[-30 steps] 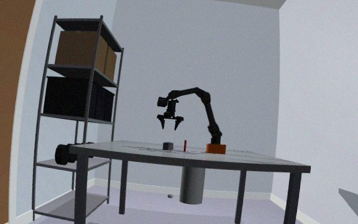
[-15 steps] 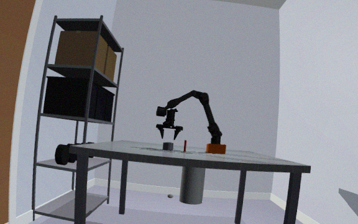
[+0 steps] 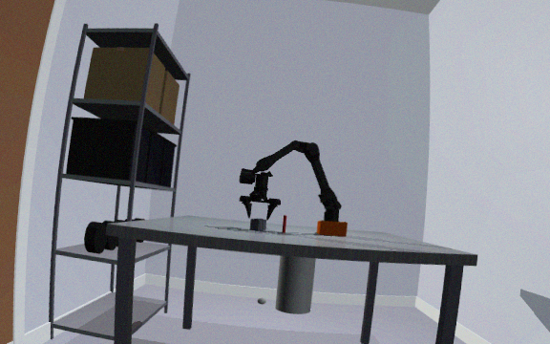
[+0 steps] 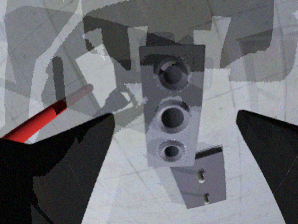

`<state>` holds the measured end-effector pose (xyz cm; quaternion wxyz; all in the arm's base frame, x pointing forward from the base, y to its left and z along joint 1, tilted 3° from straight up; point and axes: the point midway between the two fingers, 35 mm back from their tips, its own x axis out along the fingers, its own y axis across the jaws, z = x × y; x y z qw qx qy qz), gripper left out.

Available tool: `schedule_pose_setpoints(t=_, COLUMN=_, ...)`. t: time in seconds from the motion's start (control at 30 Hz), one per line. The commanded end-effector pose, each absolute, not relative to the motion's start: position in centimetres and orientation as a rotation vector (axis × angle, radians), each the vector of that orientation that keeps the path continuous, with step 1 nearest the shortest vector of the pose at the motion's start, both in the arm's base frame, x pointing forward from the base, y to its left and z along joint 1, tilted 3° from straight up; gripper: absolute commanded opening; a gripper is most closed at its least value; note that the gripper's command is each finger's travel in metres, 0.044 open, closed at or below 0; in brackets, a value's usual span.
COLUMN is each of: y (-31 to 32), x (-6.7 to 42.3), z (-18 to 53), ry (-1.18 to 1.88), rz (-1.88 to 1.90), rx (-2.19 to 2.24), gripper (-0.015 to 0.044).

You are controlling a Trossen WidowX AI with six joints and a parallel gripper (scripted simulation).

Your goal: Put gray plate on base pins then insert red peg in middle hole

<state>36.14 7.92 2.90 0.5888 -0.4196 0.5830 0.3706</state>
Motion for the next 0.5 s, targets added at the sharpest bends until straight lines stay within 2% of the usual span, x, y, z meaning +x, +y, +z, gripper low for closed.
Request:
schedule_pose_setpoints(t=0.0, y=7.9, x=36.0, z=2.2, ry=1.361, rz=0.87, rx=-0.974, gripper=0.044)
schedule_pose_setpoints(t=0.47, y=7.8, x=36.0, z=-0.1, ry=1.361, rz=0.87, rx=-0.974, gripper=0.044)
